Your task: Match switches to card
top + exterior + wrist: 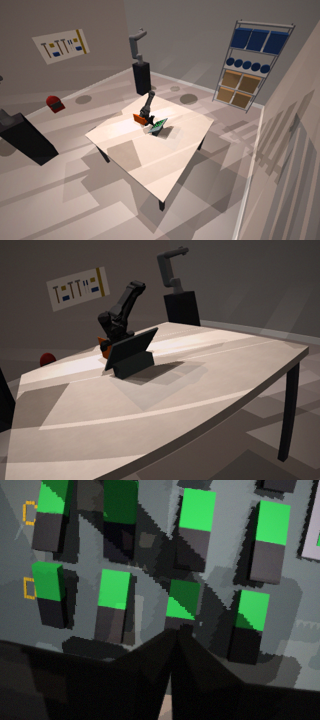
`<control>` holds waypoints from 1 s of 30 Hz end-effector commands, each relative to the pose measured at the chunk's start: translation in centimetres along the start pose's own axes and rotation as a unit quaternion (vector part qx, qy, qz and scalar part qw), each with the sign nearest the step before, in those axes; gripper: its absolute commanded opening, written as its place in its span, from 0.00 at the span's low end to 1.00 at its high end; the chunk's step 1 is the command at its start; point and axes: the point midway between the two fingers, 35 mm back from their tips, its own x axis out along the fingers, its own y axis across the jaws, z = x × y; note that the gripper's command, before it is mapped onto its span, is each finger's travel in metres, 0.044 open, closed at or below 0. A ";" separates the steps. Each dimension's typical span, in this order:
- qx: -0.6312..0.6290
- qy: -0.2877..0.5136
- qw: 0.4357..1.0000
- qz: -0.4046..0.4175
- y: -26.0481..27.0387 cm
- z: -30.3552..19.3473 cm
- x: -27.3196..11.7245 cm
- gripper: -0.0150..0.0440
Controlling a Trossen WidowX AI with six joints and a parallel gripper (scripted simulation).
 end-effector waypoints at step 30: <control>0.001 0.016 1.000 -0.012 -0.7 0.0 -4.2 0.25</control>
